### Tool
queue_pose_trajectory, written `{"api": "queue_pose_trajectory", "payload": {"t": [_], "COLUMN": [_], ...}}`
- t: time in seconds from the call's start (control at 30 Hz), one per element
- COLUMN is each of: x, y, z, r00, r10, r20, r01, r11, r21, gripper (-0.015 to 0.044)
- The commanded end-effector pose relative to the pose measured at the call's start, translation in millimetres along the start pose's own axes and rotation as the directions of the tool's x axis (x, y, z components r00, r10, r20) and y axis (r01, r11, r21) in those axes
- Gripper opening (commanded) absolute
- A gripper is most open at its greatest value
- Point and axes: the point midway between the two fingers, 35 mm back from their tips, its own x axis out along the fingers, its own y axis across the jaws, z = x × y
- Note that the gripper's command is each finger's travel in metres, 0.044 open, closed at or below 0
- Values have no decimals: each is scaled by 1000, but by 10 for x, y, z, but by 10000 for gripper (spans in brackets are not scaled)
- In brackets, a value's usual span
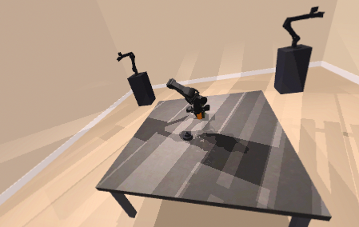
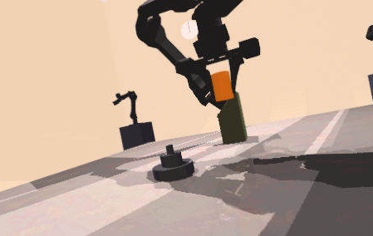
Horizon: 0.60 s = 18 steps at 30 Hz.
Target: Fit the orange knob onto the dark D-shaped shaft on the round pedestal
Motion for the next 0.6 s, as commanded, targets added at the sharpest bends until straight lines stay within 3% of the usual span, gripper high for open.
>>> {"api": "queue_pose_trajectory", "payload": {"t": [0.0,0.57], "x": [-93,32], "y": [-12,-258], "z": [-7,288], "r00": [1000,1000], "r10": [5,23], "r20": [1,2], "r01": [-5,-23], "r11": [1000,1000], "r21": [9,6], "gripper": [0,0]}}
